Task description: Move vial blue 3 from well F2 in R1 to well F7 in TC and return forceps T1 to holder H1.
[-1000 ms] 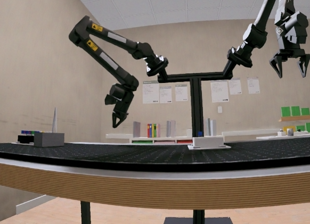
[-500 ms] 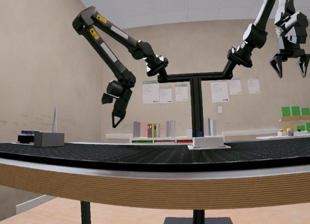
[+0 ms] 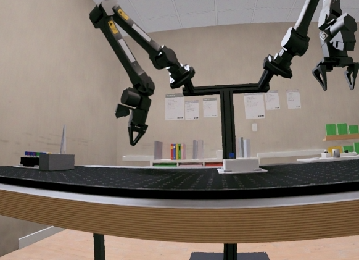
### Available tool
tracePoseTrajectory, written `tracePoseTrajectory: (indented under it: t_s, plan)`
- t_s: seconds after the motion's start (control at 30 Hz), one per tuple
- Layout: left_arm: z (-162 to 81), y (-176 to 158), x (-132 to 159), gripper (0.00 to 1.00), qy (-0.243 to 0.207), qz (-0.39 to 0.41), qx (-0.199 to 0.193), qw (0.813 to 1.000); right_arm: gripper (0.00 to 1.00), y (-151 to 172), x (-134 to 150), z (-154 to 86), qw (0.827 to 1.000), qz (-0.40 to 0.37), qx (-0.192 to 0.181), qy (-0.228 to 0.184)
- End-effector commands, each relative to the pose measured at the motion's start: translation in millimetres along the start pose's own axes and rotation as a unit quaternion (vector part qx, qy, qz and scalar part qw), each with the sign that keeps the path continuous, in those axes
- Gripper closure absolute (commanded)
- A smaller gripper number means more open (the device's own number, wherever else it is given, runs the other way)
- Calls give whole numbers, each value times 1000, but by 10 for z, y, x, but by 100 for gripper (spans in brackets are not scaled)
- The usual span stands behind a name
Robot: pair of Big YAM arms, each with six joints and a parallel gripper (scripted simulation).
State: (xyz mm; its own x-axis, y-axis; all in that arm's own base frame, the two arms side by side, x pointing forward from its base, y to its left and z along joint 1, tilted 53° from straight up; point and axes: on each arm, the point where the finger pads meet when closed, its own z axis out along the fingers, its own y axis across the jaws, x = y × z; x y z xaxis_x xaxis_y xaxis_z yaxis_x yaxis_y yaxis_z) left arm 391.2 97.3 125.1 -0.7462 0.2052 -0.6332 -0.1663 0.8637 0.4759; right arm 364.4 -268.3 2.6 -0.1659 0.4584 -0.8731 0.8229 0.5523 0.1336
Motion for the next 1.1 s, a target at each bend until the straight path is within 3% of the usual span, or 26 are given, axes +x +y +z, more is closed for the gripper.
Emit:
tracePoseTrajectory:
  t_s: [0.0, 0.47, 0.6, 1.07]
  plan:
    - [-9, 14, -36, 0, -7, 1, -1, 1000, 76, 196, -73, -57, 999, -31, -9, 1]
    - [-9, 14, -36, 0, -7, 1, -1, 1000, 76, 592, -172, -334, 985, -163, -51, 24]
    - [-9, 14, -36, 0, -7, 1, -1, 1000, 76, 704, -209, -436, 985, -163, -48, 24]
    - [-9, 14, -36, 0, -7, 1, -1, 1000, 76, 1007, -288, -806, 951, -293, -89, 37]
